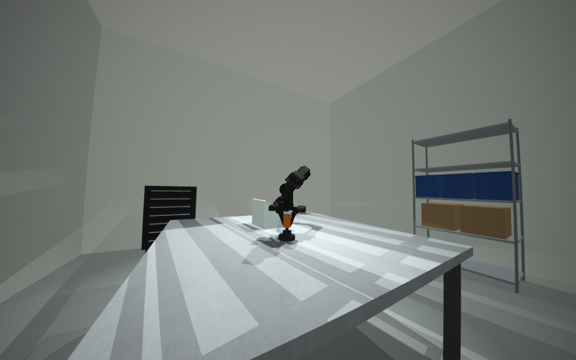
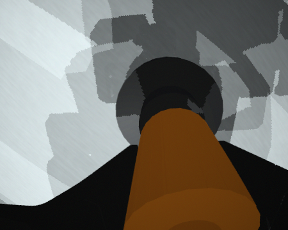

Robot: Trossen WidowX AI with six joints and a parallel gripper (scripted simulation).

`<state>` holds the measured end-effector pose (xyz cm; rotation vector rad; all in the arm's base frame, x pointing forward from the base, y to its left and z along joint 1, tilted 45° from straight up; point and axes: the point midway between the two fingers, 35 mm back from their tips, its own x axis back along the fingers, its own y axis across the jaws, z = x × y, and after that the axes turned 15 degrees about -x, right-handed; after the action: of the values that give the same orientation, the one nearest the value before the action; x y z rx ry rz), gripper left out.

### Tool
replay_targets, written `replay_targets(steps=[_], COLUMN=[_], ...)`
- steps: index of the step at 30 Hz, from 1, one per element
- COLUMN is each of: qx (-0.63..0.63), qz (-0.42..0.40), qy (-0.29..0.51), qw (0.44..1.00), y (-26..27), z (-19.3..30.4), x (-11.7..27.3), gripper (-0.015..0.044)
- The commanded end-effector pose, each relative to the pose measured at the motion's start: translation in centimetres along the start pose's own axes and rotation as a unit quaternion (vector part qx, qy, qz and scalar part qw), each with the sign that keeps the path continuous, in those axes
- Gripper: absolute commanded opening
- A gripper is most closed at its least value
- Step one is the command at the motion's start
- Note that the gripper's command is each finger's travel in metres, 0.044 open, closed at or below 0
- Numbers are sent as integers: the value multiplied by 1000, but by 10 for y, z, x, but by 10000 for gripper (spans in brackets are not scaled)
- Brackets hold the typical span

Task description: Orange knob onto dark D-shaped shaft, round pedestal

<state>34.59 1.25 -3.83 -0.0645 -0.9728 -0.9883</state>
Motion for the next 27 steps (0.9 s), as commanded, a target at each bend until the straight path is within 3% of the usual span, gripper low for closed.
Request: replay_targets(steps=[1,27], qx=[-20,-20], qz=[-3,-3], qy=[-5,-5], qw=[1000,1000], y=[1,1], z=[1,-4], x=[5,-1], gripper=[0,0])
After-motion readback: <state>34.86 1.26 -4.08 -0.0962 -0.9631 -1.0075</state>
